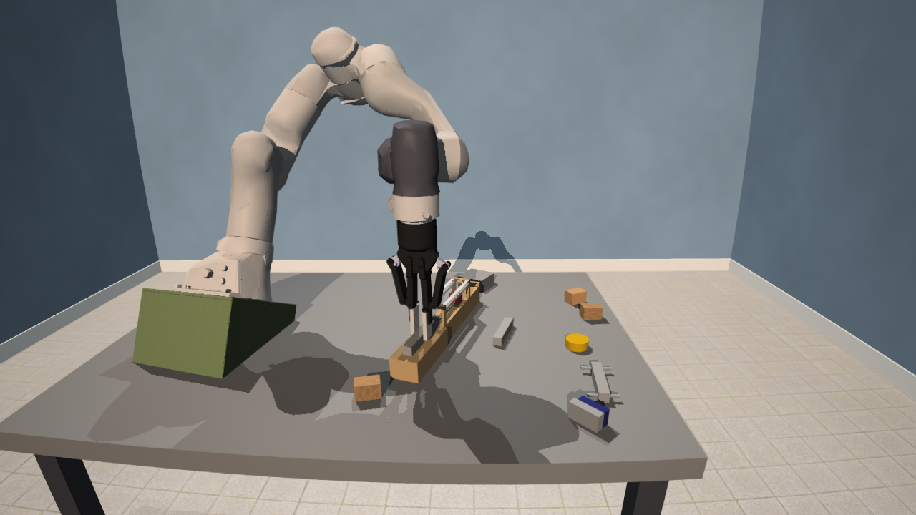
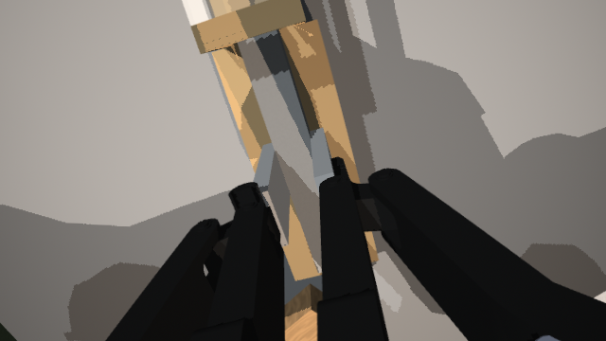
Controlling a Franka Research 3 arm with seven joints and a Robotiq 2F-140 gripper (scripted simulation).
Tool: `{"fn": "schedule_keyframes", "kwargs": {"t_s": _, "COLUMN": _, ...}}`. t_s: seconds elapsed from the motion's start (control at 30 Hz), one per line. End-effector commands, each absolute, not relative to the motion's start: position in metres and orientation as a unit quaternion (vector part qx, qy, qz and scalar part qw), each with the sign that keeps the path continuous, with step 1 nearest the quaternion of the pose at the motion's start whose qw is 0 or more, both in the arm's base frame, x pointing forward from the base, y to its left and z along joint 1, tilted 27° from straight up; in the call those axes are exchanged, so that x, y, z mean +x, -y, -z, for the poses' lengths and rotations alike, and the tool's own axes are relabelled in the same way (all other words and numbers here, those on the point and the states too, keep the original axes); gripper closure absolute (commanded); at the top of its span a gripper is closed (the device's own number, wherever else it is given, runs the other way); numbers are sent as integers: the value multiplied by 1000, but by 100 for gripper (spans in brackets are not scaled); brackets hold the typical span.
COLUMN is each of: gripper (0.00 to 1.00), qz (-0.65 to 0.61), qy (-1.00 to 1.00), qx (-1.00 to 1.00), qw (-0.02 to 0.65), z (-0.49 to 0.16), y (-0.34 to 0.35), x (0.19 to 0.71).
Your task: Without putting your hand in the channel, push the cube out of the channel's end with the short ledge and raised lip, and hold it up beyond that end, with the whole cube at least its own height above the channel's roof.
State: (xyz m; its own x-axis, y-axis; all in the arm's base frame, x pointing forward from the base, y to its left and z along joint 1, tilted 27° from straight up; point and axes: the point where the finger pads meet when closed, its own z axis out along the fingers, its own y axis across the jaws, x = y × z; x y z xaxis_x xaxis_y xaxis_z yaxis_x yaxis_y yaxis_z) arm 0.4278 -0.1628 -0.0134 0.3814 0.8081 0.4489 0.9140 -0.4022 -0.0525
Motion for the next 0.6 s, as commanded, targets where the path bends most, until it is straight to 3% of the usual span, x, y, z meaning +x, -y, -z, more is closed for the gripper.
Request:
{"fn": "schedule_keyframes", "kwargs": {"t_s": 0.0, "gripper": 100, "qz": 176, "qy": 520, "qx": -823, "qw": 146, "z": 9, "y": 158, "x": 431}}
{"fn": "schedule_keyframes", "kwargs": {"t_s": 0.57, "gripper": 100, "qz": 176, "qy": 520, "qx": -823, "qw": 146, "z": -8, "y": 127, "x": 447}}
